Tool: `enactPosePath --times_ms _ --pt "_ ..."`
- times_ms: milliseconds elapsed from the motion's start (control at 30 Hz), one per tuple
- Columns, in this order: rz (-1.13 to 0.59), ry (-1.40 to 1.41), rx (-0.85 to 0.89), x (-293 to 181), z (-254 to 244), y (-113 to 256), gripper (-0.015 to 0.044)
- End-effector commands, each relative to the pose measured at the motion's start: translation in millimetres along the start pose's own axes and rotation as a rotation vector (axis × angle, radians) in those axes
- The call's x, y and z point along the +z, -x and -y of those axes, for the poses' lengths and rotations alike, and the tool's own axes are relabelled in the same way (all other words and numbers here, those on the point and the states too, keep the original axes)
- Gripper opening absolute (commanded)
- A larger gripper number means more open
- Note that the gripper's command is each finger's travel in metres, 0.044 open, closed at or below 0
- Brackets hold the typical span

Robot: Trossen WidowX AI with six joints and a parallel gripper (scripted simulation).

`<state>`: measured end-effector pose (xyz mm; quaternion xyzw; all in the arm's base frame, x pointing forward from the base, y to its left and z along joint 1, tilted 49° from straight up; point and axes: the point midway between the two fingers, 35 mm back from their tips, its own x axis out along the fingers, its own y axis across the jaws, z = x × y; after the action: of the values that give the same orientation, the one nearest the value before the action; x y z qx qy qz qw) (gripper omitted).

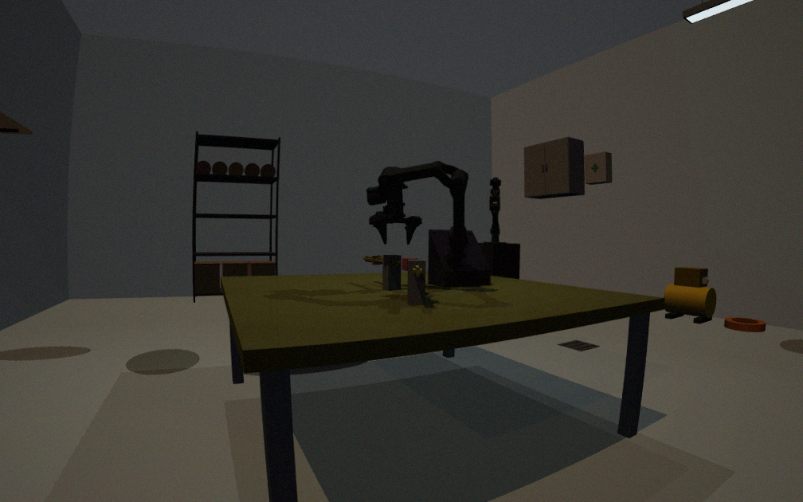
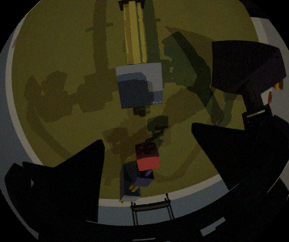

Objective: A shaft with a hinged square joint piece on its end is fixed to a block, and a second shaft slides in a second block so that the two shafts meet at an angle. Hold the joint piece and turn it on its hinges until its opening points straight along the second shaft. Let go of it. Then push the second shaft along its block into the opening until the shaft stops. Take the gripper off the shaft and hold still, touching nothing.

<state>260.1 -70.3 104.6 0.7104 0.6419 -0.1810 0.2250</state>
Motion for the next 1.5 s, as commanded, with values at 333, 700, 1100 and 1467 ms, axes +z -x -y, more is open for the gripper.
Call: enactPosePath --times_ms 333,700,1100,1467 --pt "0.041 0.382 -0.004 52 -10 13 0.0440" --pt "0.081 0.756 -0.031 105 -13 25 0.0440" --pt "0.112 1.161 -0.079 166 -8 34 0.0440" --pt "0.125 1.523 -0.138 221 5 38 0.0440"
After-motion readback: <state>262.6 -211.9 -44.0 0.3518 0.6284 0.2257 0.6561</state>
